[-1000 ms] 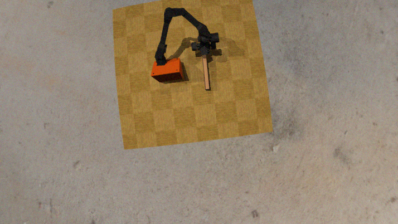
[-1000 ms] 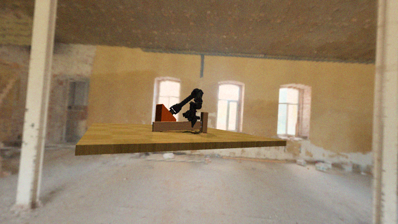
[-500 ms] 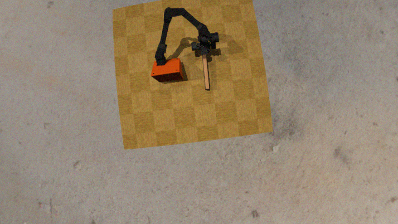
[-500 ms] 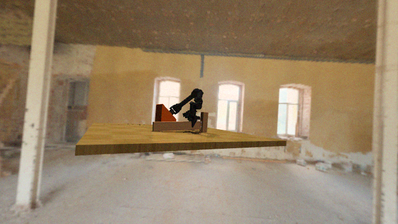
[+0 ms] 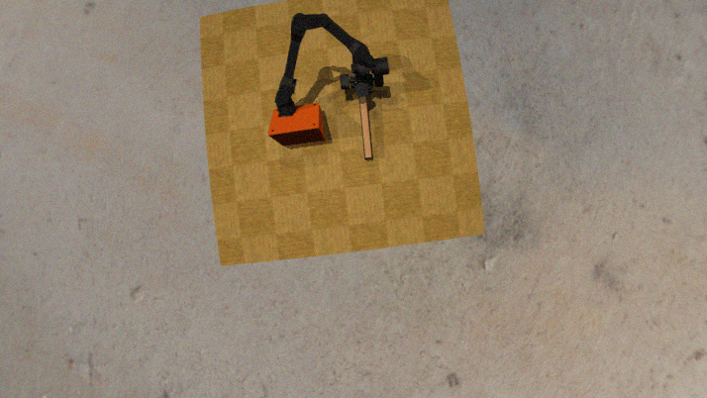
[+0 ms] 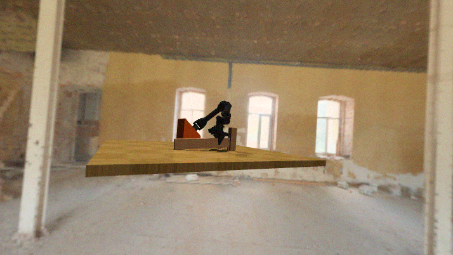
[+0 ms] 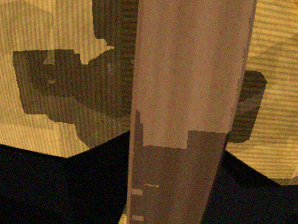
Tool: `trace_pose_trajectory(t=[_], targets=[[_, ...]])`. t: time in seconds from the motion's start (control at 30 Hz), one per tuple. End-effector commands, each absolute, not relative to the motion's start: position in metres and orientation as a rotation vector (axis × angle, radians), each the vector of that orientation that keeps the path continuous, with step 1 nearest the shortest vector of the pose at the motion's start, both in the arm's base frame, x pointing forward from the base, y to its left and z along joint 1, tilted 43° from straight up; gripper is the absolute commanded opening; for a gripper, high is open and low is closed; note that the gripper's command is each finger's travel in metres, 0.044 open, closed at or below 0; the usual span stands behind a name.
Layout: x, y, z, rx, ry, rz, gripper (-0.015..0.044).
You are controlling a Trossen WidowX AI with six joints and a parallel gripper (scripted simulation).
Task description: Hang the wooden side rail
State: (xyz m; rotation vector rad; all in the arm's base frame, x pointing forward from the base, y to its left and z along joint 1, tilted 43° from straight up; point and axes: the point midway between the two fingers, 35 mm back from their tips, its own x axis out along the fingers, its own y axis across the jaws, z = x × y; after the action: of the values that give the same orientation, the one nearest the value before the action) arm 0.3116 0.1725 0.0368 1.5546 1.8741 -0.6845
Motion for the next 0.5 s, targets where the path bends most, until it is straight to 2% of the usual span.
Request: trace_pose_trajectory(t=[0.0,0.47], targets=[[0.3151,0.1714,0.0415,1.57,1.863,-0.678,0.0],[0.3148,0.1725,0.0424,1.57,1.863,-0.678,0.0]])
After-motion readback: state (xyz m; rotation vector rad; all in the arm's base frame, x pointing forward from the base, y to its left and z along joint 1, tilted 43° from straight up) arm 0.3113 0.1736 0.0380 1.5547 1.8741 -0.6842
